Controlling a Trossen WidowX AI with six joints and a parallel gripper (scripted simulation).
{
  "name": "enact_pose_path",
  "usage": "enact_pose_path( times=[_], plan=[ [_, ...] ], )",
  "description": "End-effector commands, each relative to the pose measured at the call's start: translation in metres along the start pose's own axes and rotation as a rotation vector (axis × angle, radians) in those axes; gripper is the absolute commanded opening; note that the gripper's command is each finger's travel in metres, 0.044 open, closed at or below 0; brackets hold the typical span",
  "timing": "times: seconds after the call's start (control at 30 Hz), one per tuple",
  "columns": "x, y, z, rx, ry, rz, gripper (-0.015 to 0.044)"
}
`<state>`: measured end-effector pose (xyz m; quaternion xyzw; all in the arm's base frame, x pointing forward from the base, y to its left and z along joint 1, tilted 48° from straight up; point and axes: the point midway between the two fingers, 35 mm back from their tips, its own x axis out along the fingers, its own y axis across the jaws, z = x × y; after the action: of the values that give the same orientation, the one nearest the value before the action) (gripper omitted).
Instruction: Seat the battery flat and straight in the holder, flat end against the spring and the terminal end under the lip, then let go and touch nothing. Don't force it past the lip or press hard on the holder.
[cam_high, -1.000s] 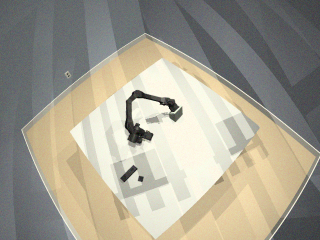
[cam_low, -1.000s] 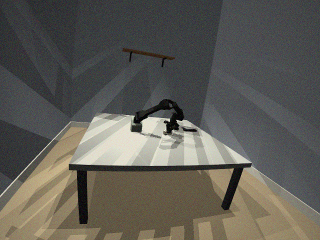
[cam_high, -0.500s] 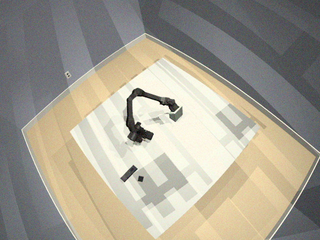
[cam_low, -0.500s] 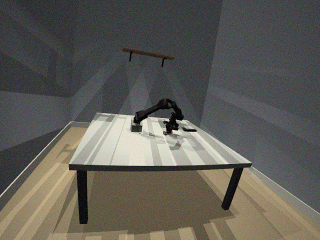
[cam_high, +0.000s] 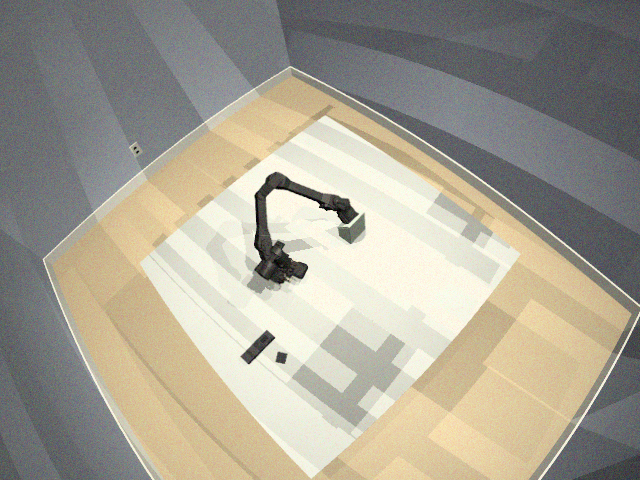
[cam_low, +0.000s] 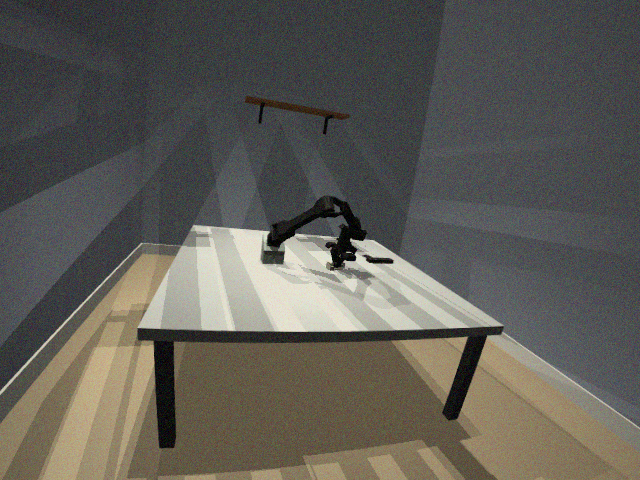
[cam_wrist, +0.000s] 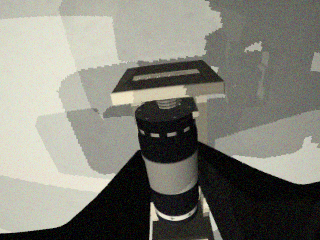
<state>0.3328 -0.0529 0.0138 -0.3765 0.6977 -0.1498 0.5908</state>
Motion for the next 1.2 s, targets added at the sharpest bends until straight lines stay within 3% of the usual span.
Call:
enact_pose_path(
  times=[0.0,1.17],
  plan=[
    [0.0,-0.001,0.001,0.003,-0.028,0.002,0.0086],
    [0.002,-0.002,-0.013,-0.001,-0.05,0.0,0.0086]
  ],
)
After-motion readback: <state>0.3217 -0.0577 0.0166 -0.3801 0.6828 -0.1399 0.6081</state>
